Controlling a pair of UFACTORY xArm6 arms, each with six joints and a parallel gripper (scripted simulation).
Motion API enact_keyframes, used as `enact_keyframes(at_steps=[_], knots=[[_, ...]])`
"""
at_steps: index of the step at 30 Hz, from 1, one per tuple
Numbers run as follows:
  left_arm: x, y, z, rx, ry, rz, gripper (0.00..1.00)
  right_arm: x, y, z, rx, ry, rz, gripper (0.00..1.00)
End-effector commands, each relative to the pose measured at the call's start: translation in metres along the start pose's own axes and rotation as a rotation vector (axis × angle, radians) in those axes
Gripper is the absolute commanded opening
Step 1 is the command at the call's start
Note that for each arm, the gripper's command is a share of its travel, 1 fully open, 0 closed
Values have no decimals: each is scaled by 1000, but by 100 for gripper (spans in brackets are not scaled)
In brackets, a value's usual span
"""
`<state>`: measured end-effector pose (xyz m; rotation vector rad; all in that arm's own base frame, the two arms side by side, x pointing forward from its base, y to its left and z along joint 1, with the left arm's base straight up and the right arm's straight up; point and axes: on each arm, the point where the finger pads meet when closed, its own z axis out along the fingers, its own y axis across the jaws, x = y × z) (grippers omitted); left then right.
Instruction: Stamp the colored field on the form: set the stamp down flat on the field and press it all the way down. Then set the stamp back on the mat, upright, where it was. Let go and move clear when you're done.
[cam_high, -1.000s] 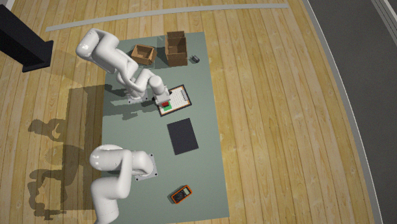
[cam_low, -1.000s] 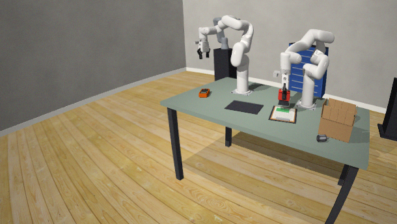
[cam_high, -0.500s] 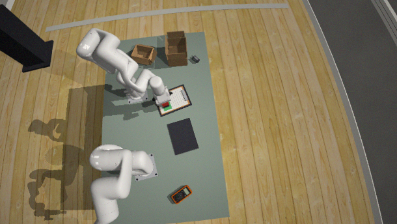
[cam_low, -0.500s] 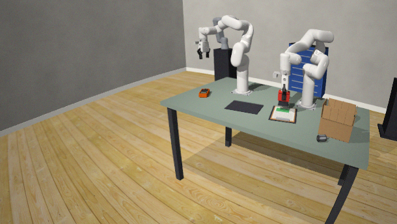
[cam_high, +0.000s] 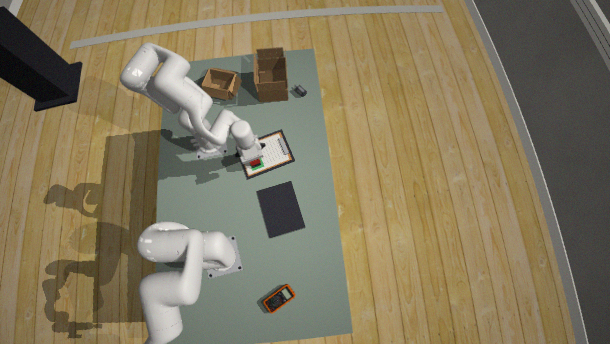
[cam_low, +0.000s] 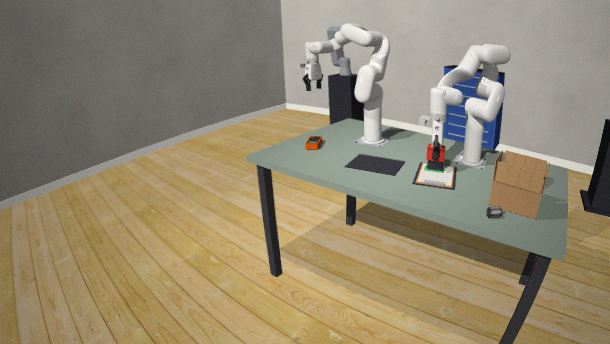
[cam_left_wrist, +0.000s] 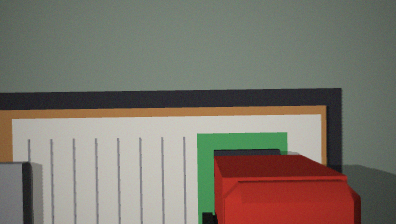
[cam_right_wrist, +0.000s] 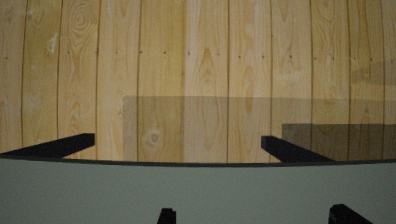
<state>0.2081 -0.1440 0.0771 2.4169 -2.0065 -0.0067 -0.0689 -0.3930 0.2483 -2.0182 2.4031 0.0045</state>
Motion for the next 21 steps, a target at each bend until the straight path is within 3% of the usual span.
enact_keyframes(at_steps=[1, 21], knots=[[2, -2, 6, 3, 3, 0, 30, 1, 0, -2, 0, 4, 0, 100], [2, -2, 16, 3, 3, 0, 30, 1, 0, -2, 0, 4, 0, 100]])
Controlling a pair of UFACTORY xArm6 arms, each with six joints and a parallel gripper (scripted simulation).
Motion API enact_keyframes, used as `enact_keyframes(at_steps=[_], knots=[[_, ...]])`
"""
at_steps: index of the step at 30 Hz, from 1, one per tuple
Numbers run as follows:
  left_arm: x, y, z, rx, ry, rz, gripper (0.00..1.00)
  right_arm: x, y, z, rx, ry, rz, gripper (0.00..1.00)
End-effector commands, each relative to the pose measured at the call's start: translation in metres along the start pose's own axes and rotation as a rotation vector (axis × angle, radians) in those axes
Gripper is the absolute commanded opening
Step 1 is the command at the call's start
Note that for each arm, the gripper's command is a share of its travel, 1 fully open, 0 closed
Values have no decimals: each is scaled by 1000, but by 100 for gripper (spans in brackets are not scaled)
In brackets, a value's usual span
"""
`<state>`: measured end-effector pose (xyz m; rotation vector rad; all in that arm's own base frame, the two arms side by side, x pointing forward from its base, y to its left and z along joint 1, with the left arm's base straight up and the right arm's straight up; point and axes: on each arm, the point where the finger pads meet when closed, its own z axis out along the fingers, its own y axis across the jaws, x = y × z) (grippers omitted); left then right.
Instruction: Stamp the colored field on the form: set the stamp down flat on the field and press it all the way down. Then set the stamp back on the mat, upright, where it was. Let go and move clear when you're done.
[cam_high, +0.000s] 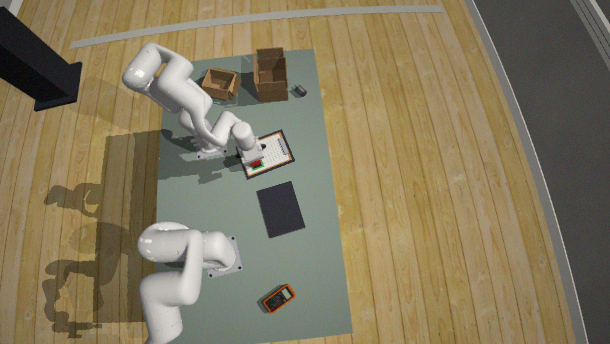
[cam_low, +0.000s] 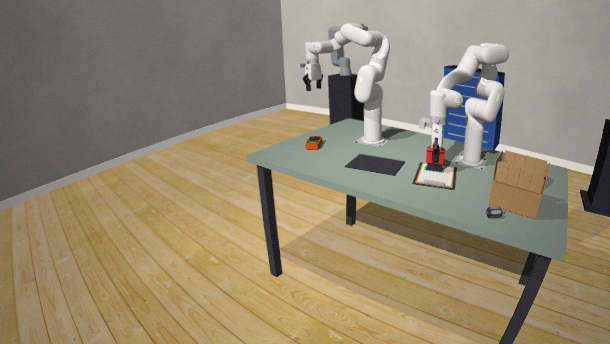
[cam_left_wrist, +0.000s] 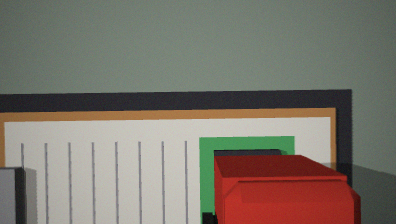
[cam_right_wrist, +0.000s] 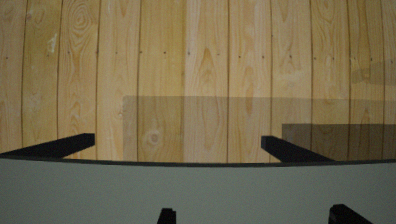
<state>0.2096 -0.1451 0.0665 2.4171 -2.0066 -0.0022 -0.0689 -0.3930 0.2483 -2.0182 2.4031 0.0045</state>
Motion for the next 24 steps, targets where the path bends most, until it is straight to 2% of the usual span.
enact_keyframes(at_steps=[1, 10, 24], knots=[[0, 0, 5, 1, 1, 0, 30, 1, 0, -2, 0, 4, 0, 100], [0, 0, 23, 1, 1, 0, 30, 1, 0, -2, 0, 4, 0, 100], [0, 0, 23, 1, 1, 0, 30, 1, 0, -2, 0, 4, 0, 100]])
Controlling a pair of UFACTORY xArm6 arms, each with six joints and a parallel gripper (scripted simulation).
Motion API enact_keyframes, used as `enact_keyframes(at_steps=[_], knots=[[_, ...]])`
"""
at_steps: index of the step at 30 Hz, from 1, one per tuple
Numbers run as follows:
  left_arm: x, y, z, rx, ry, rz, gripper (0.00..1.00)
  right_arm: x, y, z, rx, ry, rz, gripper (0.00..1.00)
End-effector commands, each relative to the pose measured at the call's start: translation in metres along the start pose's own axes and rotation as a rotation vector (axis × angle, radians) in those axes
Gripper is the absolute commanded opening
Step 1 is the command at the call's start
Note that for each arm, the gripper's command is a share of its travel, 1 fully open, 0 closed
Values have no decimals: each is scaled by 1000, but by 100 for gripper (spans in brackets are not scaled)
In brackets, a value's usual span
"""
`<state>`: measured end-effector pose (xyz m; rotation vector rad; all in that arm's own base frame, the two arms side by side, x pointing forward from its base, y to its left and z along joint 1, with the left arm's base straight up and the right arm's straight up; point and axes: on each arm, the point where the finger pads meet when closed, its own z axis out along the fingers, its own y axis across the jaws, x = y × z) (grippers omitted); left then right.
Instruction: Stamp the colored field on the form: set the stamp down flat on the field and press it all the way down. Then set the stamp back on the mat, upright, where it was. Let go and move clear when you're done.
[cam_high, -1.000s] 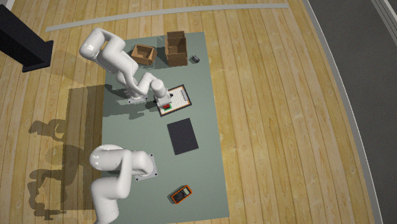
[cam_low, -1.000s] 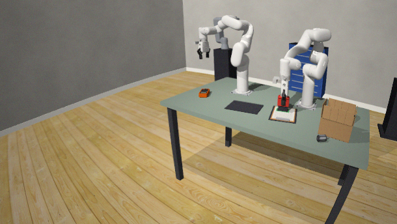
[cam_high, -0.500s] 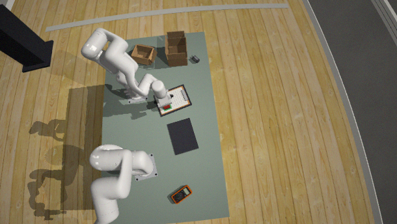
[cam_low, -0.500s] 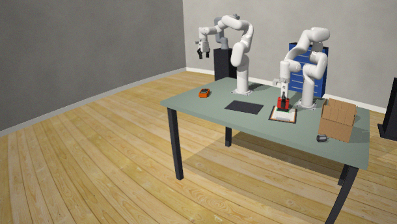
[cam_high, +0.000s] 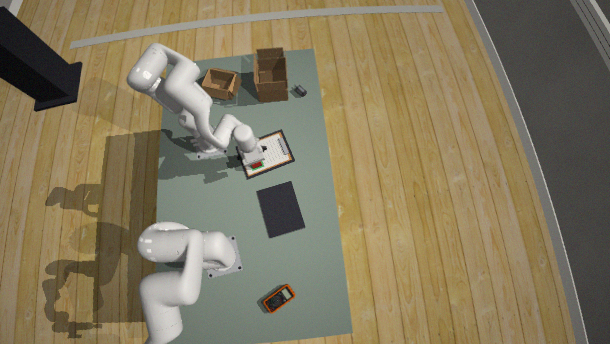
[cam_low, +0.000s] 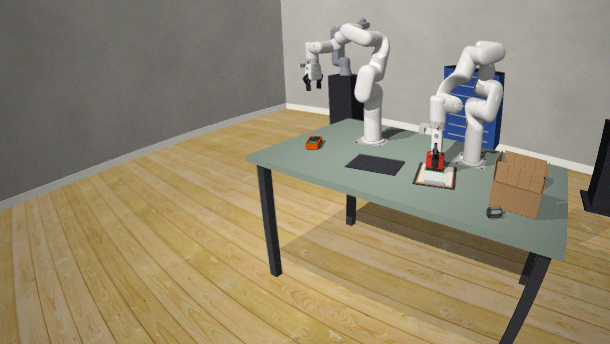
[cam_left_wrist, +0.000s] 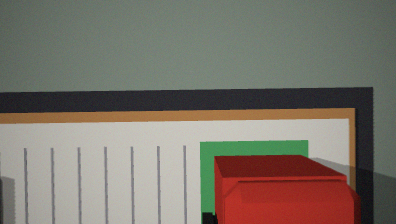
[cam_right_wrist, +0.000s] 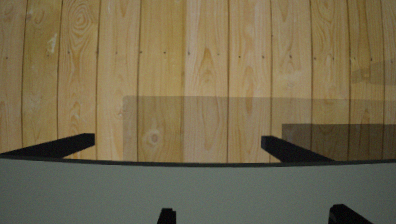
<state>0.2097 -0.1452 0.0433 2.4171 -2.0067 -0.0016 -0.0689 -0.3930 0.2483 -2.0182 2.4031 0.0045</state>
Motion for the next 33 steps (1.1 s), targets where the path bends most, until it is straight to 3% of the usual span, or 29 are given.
enact_keyframes(at_steps=[1, 21, 33], knots=[[0, 0, 0, 1, 1, 0, 30, 1, 0, -2, 0, 4, 0, 100], [0, 0, 0, 1, 1, 0, 30, 1, 0, -2, 0, 4, 0, 100], [0, 0, -23, 1, 1, 0, 30, 1, 0, -2, 0, 4, 0, 100]])
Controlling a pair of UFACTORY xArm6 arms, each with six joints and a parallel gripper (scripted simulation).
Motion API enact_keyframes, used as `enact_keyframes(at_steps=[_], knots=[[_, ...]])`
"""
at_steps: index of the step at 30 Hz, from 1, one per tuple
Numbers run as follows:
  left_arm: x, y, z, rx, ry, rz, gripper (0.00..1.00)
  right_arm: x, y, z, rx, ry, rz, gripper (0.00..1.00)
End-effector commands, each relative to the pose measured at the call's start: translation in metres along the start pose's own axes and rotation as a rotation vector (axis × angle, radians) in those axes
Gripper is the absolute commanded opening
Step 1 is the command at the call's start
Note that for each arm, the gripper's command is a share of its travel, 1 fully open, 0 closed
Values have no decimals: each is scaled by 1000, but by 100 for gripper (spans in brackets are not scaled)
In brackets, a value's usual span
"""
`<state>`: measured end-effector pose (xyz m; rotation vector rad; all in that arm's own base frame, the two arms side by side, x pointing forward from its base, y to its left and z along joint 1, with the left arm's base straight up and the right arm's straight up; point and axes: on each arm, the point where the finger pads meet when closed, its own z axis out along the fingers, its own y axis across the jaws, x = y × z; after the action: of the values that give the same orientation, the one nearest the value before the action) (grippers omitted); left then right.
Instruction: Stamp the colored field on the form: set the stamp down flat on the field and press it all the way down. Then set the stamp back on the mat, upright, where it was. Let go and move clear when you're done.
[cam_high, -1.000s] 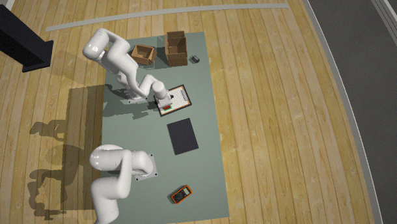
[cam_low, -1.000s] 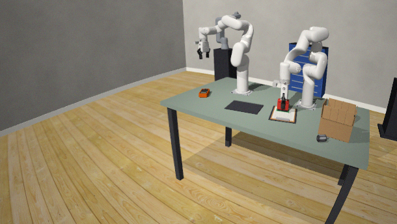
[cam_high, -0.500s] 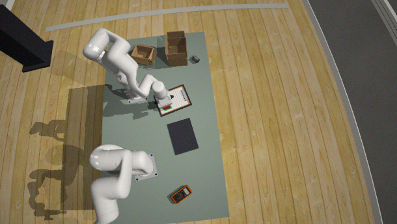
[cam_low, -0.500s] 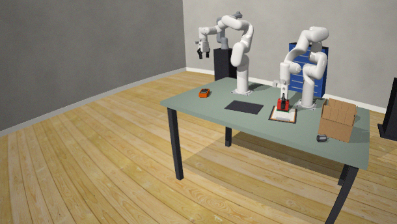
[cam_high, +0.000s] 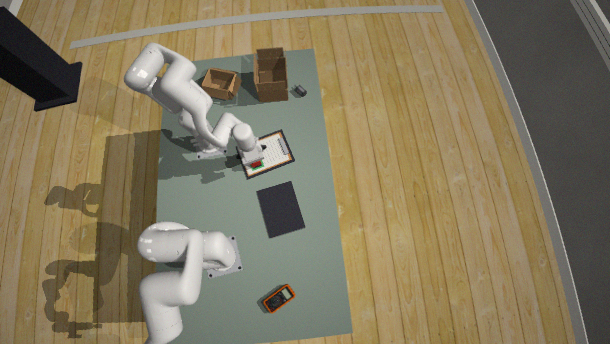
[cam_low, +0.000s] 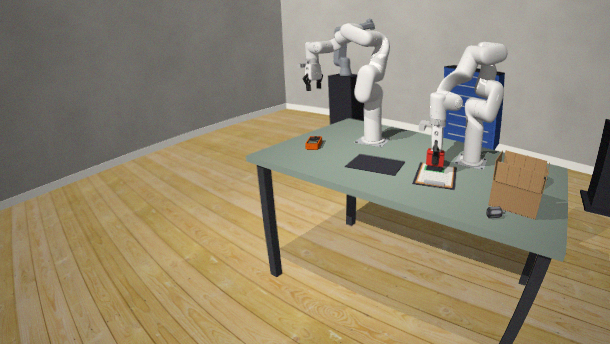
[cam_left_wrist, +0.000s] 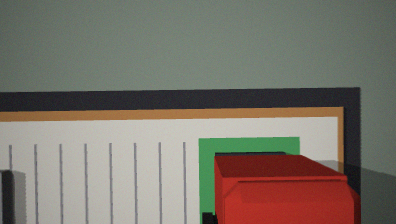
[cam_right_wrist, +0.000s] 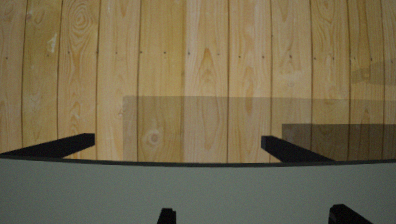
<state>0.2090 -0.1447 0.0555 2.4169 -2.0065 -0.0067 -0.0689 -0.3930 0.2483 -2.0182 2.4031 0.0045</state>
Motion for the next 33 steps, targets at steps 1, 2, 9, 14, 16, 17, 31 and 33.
enact_keyframes(at_steps=[1, 2, 9, 14, 16, 17, 31, 33], knots=[[1, -1, -13, 3, 3, 0, 30, 1, 0, -2, 0, 4, 0, 100], [1, -1, -14, 3, 3, 0, 30, 1, 0, -2, 0, 4, 0, 100], [1, -1, -15, 3, 3, 0, 30, 1, 0, -2, 0, 4, 0, 100], [1, -1, -15, 3, 3, 0, 30, 1, 0, -2, 0, 4, 0, 100], [1, -1, -15, 3, 3, 0, 30, 1, 0, -2, 0, 4, 0, 100], [1, -1, -15, 3, 3, 0, 30, 1, 0, -2, 0, 4, 0, 100], [1, -1, -53, 3, 3, 0, 30, 1, 0, -2, 0, 4, 0, 100], [1, -1, -53, 3, 3, 0, 30, 1, 0, -2, 0, 4, 0, 100]])
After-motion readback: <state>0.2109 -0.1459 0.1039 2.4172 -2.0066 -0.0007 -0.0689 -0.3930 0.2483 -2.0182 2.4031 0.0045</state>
